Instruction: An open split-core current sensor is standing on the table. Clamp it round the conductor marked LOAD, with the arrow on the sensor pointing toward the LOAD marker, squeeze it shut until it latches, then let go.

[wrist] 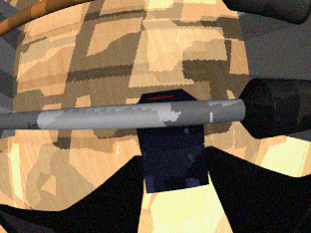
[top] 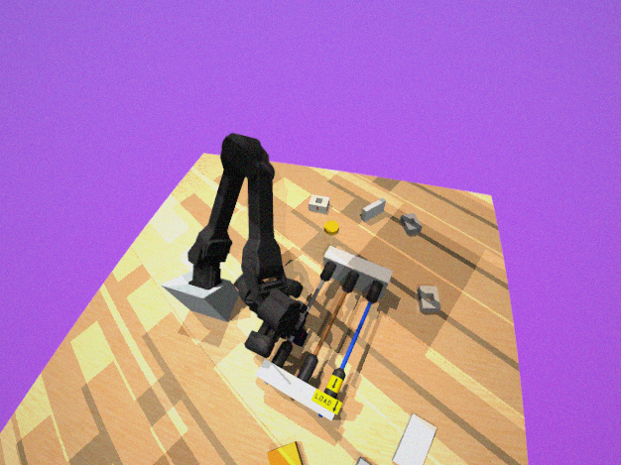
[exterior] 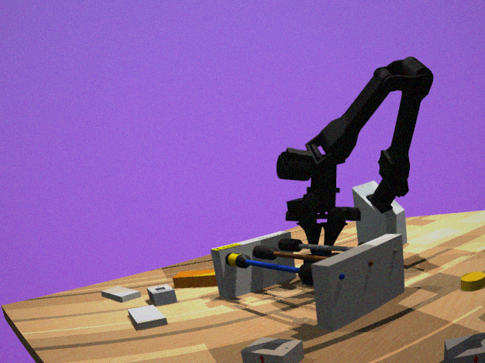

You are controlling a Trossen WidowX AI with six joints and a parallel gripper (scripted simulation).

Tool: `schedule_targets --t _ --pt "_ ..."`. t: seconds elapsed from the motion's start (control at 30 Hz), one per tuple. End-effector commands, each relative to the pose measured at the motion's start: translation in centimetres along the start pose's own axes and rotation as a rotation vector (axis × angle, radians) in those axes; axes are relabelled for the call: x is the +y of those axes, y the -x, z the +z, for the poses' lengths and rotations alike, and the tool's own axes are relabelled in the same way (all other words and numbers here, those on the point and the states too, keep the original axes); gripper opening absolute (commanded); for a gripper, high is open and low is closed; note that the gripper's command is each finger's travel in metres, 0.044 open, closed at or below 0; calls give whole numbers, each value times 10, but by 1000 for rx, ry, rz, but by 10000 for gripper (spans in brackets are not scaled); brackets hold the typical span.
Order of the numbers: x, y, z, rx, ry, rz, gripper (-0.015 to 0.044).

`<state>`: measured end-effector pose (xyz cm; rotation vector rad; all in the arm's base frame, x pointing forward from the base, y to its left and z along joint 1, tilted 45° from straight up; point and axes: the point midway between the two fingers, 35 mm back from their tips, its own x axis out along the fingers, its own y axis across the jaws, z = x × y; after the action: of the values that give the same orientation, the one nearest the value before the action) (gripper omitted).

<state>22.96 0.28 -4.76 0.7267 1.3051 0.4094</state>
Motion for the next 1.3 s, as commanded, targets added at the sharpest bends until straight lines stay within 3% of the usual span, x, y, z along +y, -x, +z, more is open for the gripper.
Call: schedule_targets --t 0.0,0.63,1.2,1.27 --pt "0 1 2 -6 3 4 0" --pt "0 1 1 -6 3 4 0" --pt "4 16 -54 -3 0 3 0" --pt "4 14 -52 2 -5 9 53"
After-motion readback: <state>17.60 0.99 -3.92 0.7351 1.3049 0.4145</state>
